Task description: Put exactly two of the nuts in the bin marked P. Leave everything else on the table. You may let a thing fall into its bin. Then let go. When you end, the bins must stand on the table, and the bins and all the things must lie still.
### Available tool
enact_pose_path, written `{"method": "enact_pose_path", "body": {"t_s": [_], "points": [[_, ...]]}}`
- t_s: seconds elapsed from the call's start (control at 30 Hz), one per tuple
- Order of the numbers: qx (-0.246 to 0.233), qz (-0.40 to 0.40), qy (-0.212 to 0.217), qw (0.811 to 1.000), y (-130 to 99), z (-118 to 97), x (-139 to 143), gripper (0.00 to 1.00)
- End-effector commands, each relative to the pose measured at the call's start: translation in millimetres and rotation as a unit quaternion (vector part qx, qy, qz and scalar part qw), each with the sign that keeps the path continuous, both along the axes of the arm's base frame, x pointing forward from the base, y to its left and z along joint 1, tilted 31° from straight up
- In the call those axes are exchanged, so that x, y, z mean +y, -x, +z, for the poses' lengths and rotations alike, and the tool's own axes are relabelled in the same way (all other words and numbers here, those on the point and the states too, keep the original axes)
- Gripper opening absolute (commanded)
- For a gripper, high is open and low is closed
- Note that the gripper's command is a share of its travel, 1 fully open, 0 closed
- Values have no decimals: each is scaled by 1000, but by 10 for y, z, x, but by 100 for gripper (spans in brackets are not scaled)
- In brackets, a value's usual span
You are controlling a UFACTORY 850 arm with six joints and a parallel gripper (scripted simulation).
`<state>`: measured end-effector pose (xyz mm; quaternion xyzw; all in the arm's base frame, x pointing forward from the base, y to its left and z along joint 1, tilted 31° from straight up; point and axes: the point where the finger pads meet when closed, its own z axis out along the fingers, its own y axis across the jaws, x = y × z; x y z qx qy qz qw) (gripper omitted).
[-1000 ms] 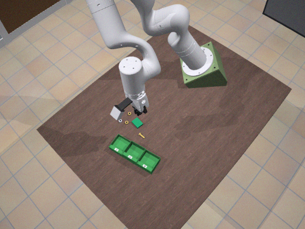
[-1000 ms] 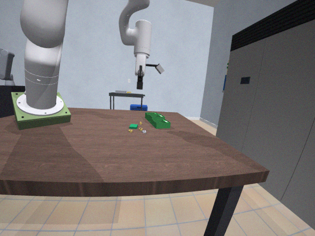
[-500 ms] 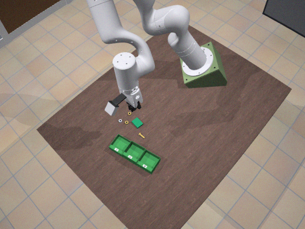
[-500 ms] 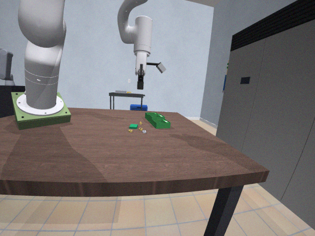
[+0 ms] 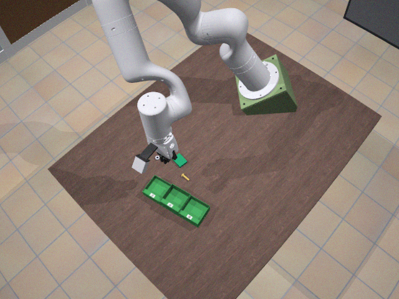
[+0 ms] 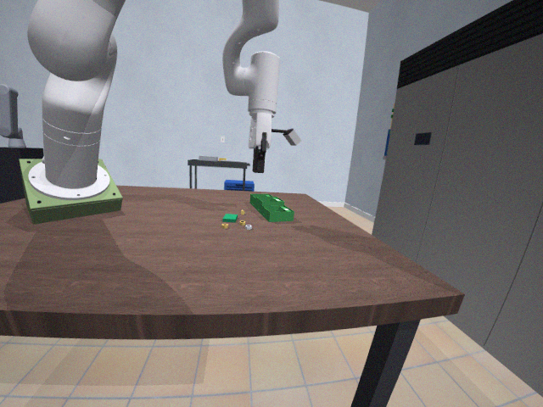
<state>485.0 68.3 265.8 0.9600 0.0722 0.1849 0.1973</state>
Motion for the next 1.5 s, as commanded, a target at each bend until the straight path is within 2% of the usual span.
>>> {"method": "enact_pose_path", "body": {"t_s": [0.0, 0.27, 0.57, 1.37, 1.47], "points": [[0, 1, 0, 1000, -394, -140, -37, 7], [0, 1, 0, 1000, -979, -359, -108, 7], [0, 1, 0, 1000, -978, -358, -108, 7], [0, 1, 0, 1000, -1204, -859, -314, 7], [0, 1, 0, 1000, -1207, -865, -317, 7]]}}
